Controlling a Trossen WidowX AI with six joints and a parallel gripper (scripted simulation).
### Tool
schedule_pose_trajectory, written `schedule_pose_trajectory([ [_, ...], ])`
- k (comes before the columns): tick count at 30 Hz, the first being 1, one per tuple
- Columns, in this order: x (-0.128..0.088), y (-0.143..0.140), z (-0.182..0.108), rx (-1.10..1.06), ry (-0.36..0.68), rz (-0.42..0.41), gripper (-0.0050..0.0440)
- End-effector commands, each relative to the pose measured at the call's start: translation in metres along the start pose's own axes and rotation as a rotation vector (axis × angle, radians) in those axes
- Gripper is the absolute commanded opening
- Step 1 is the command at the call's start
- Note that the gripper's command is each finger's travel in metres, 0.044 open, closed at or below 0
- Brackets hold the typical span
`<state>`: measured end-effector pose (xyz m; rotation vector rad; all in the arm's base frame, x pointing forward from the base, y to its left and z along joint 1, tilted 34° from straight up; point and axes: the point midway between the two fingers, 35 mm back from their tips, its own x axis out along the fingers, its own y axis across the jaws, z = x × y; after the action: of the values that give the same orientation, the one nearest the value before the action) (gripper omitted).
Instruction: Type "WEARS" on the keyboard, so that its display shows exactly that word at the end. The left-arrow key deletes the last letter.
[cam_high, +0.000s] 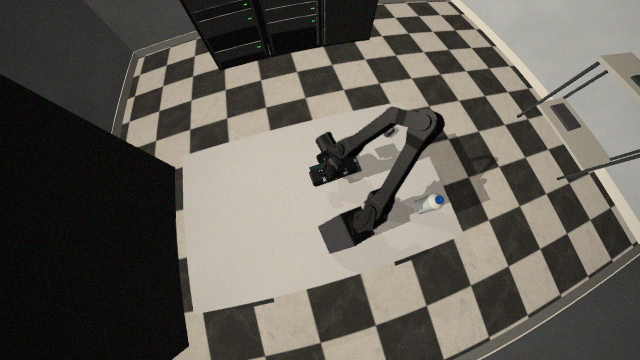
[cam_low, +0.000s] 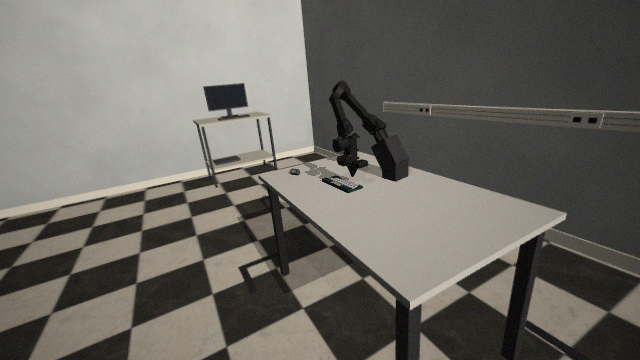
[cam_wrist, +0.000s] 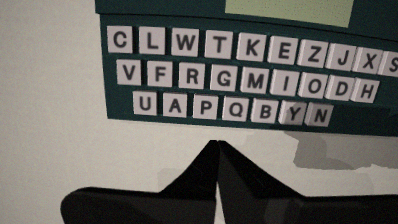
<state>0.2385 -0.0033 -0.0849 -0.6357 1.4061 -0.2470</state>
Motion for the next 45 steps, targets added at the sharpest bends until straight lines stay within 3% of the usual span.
schedule_pose_trajectory([
  [1,-0.001,0.012,0.007,0.021,-0.009,-0.012,-0.005],
  [12,0.0,0.013,0.007,0.019,-0.006,-0.01,-0.005],
  [20,-0.006,0.022,0.058,0.021,-0.009,-0.008,-0.005],
  [45,0.027,0.02,0.056,0.015,-0.002,-0.01,-0.005],
])
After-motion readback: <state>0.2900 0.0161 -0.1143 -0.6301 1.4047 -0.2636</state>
